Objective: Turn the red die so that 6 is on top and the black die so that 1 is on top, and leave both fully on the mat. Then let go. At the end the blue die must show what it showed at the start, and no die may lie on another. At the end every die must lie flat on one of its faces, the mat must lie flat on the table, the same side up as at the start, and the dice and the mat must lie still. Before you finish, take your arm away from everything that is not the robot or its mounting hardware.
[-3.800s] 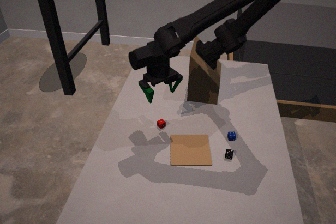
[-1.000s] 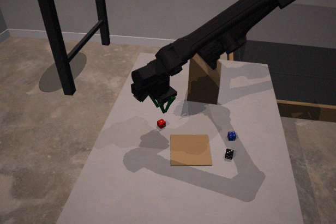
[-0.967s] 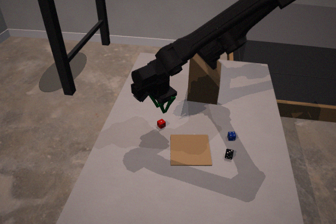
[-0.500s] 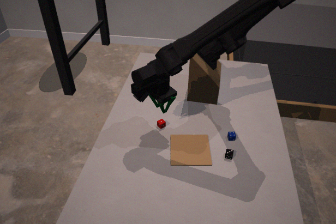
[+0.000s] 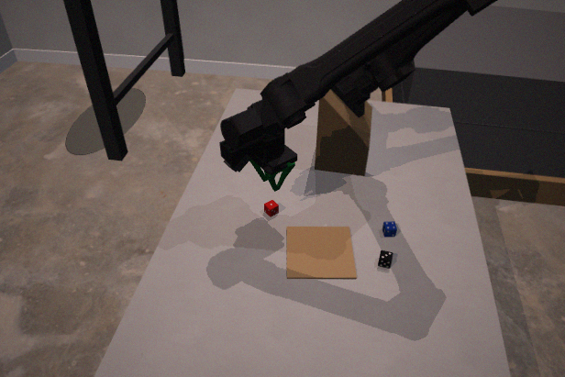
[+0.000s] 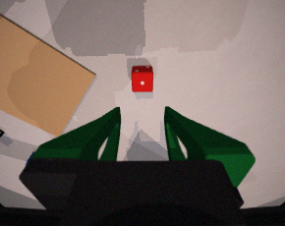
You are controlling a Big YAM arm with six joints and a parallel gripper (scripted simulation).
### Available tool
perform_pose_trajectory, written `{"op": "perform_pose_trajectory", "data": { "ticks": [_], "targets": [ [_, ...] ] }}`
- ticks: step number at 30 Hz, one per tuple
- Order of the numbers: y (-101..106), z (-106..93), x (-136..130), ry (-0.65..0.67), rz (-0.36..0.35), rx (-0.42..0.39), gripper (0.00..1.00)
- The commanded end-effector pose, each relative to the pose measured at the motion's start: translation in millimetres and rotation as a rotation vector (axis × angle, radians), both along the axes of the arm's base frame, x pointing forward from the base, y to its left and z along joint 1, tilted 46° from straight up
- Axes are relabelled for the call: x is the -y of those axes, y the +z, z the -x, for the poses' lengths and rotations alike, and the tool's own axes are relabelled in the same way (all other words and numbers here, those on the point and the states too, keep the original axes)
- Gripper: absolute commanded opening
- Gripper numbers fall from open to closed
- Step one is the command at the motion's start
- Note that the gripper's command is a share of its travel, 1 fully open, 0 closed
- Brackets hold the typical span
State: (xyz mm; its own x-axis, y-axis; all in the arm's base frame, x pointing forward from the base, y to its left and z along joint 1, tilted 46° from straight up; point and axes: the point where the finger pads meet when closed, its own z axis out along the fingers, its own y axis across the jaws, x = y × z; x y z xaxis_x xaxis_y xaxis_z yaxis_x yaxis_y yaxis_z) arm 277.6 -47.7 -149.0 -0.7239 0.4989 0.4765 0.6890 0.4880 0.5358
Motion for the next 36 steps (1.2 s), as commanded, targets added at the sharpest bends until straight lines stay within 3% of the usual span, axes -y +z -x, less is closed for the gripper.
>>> {"op": "perform_pose_trajectory", "data": {
  "ticks": [1,6,9,22,23,27,36],
  "targets": [
    [-2,-11.1,4,0.0,0.015,0.025,0.4],
    [-2,-7.6,7,-0.023,0.015,0.021,0.4],
    [-7,-2.6,-6,0.002,0.003,0.003,0.4],
    [-18,-2.0,-18,0.002,0.002,0.002,0.4],
    [-14,-13.8,-6,-0.02,0.021,0.034,0.4],
    [-24,-2.4,-24,0.002,0.002,0.002,0.4],
    [-32,-5.2,-31,0.0,0.005,0.007,0.4]
  ]
}}
